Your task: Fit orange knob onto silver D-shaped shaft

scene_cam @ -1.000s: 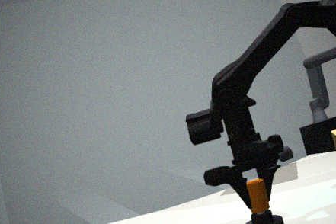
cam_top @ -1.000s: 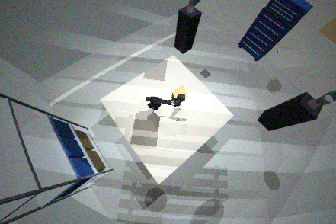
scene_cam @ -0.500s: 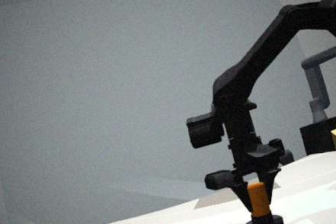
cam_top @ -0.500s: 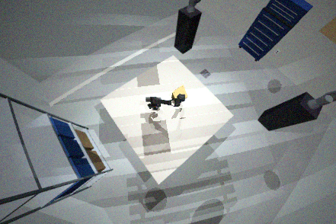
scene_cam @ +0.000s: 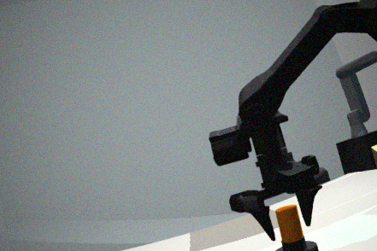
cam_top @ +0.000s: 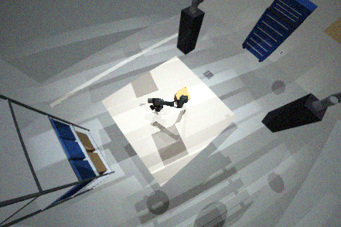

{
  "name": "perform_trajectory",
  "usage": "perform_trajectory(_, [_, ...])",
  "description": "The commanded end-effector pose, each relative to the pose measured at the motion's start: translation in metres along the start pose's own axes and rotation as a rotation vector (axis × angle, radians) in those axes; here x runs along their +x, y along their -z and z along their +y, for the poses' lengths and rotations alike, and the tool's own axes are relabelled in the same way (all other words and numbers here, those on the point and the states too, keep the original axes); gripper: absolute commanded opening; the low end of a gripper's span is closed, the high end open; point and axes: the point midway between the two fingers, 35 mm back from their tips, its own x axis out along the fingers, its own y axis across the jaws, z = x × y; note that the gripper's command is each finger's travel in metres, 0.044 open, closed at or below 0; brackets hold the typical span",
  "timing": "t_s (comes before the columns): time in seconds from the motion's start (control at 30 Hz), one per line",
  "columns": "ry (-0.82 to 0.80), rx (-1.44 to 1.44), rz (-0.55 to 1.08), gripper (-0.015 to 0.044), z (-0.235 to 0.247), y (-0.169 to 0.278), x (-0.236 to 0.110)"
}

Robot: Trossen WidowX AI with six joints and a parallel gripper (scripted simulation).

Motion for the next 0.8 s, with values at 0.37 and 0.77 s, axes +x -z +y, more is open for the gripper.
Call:
perform_trajectory(0.37, [0.002, 0.003, 0.006, 0.0440, -0.002, 0.002, -0.077])
perform_trajectory(0.77, [-0.001, 0.001, 0.003, 0.0440, -0.002, 0.002, -0.096])
